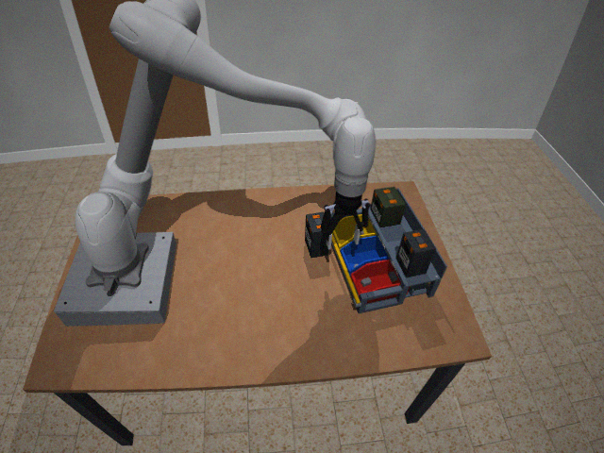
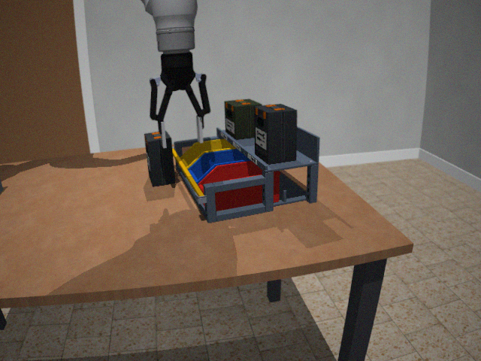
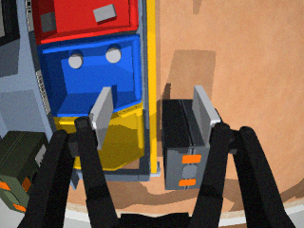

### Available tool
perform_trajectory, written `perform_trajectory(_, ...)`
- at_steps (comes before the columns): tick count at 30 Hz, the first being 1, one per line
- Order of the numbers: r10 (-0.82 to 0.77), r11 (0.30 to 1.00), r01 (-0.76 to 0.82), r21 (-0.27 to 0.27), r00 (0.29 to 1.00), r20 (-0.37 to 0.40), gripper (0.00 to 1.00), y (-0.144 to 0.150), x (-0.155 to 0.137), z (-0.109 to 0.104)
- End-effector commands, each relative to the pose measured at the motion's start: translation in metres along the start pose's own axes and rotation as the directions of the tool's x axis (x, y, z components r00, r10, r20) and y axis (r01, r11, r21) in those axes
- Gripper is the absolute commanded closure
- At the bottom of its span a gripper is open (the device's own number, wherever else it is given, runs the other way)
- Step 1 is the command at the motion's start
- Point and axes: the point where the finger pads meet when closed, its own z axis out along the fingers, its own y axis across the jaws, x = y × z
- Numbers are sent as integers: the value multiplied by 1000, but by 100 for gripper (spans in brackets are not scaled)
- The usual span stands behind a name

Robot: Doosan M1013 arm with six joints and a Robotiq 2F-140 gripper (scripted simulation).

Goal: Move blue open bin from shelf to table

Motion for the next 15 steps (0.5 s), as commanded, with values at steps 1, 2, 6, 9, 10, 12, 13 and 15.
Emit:
perform_trajectory(1, 0, 1000, 0, 0, 1000, 0, 43, 0, 0, -5)
perform_trajectory(2, 0, 1000, 0, 0, 1000, 0, 43, 0, 0, -7)
perform_trajectory(6, 0, 1000, 0, 0, 1000, 0, 43, 0, 0, -9)
perform_trajectory(9, 0, 1000, 0, 0, 1000, 0, 43, 0, 0, -9)
perform_trajectory(10, 0, 1000, 0, 0, 1000, 0, 43, 0, 0, -9)
perform_trajectory(12, 0, 1000, 0, 0, 1000, 0, 43, 0, 0, -9)
perform_trajectory(13, 0, 1000, 0, 0, 1000, 0, 43, 0, 0, -9)
perform_trajectory(15, 0, 1000, 0, 0, 1000, 0, 43, 0, 0, -9)
